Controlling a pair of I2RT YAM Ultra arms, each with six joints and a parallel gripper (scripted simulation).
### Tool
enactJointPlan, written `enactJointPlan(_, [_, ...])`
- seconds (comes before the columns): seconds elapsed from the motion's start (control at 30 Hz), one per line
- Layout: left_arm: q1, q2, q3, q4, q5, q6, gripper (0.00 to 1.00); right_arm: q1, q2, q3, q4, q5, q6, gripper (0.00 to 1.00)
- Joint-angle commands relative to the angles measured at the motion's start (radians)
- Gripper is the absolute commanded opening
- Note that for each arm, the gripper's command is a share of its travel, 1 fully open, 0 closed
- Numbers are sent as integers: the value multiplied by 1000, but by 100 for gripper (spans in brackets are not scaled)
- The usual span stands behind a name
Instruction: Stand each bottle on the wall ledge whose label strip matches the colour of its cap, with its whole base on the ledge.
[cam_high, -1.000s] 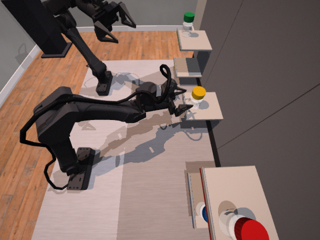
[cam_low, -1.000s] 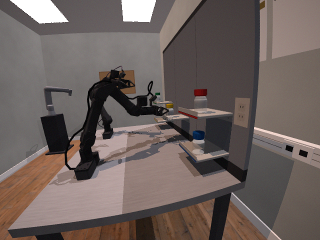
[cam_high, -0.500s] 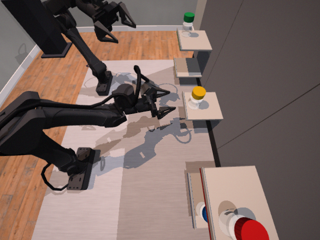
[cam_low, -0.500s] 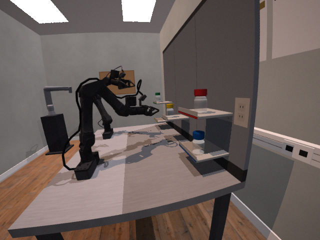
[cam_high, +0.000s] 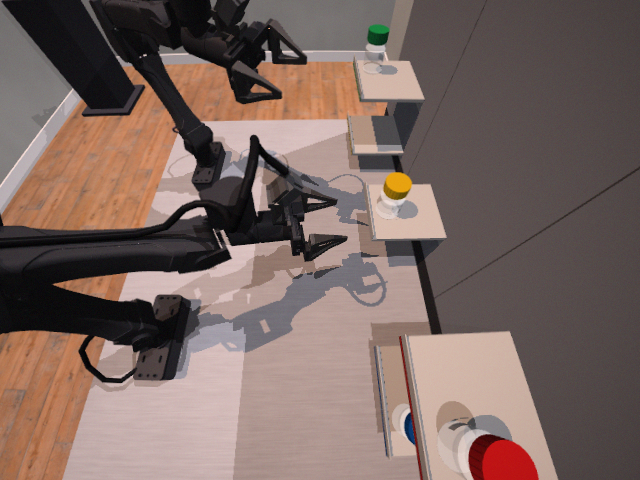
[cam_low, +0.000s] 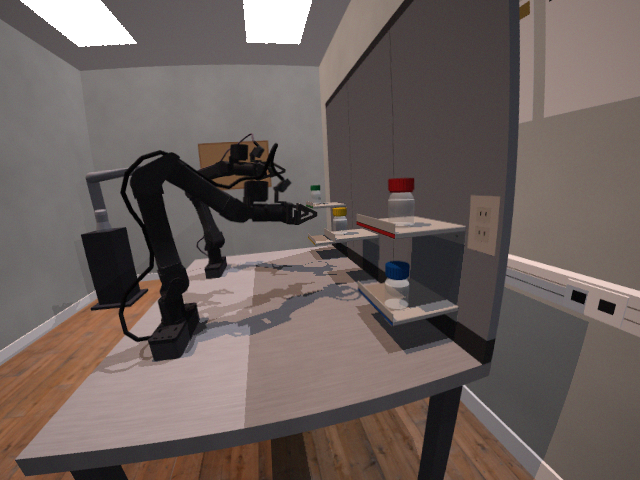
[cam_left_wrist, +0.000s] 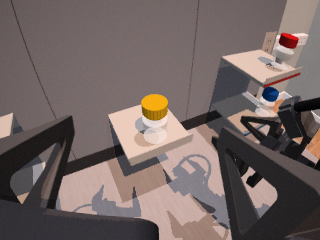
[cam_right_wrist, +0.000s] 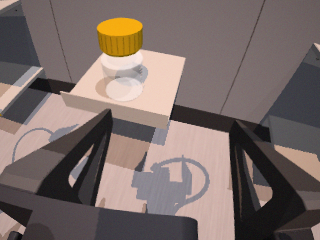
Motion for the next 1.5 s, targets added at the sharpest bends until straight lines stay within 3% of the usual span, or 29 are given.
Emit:
enactJointPlan(0.0, [-41,108,-62,217,-153,-33,100,-92,-162,10,-156,-69,-20,88])
enactJointPlan(0.07, [-41,108,-62,217,-153,-33,100,-92,-162,10,-156,-69,-20,88])
enactJointPlan(0.27, [-81,265,-114,439,-278,-37,100,-284,-380,84,-380,-196,-25,88])
enactJointPlan(0.57, [-94,306,-128,492,-292,-21,100,-480,-435,218,-531,-326,-24,88])
enactJointPlan(1.3, [-94,308,-128,496,-293,-18,100,-521,-424,245,-542,-342,-19,88])
enactJointPlan(1.37, [-93,299,-128,525,-289,-13,81,-527,-425,255,-564,-377,-34,88])
enactJointPlan(1.47, [-83,331,-144,583,-267,-29,81,-535,-422,259,-598,-473,-57,88])
